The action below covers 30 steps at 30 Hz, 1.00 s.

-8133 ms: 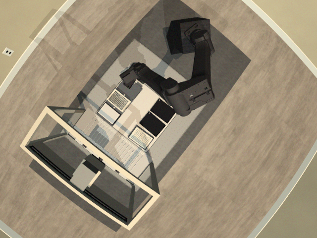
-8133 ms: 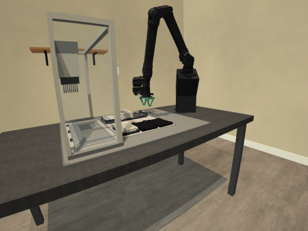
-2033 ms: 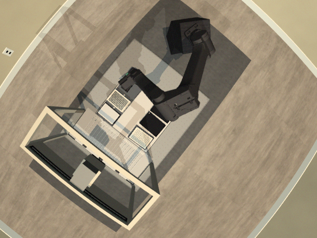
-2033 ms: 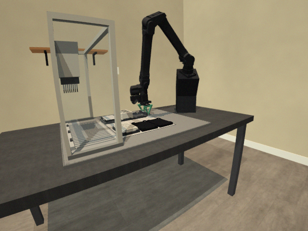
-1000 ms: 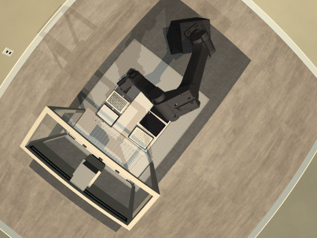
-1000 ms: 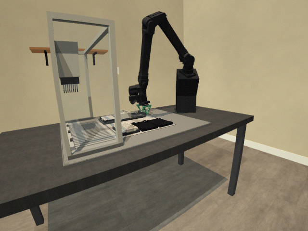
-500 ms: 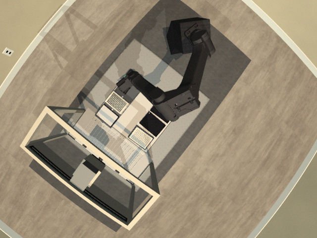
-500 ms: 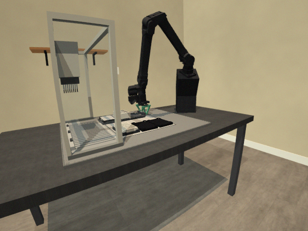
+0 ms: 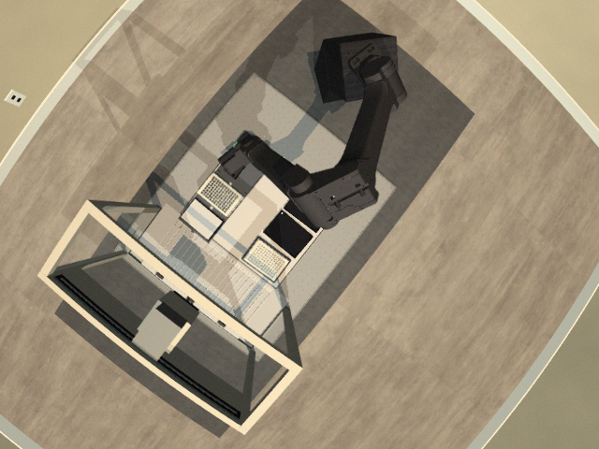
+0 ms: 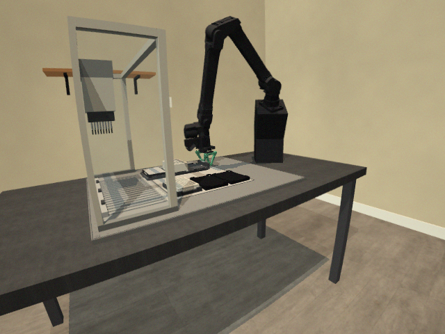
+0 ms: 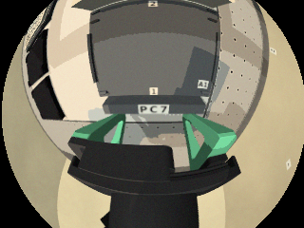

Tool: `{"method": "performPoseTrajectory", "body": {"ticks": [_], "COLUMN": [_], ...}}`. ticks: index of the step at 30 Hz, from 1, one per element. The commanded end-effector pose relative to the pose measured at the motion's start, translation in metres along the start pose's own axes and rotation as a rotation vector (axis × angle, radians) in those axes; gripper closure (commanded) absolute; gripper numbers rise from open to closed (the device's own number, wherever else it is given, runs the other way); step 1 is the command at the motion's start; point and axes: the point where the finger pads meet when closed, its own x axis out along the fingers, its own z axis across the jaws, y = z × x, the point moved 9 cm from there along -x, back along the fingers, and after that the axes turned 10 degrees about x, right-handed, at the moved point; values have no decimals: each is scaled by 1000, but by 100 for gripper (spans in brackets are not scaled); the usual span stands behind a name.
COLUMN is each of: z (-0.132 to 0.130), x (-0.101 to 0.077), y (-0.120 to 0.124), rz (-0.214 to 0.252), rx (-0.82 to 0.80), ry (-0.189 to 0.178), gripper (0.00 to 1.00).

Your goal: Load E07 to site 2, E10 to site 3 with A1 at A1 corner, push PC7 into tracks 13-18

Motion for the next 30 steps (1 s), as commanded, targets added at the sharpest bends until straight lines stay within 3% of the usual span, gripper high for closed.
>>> {"method": "performPoseTrajectory", "body": {"ticks": [1,30], "z": [5,11], "x": [-20,-20], "y": [-46,-57], "rz": [-107,-102], "rx": [-65,-80], "ry": [2,0], "gripper": [20,20]}}
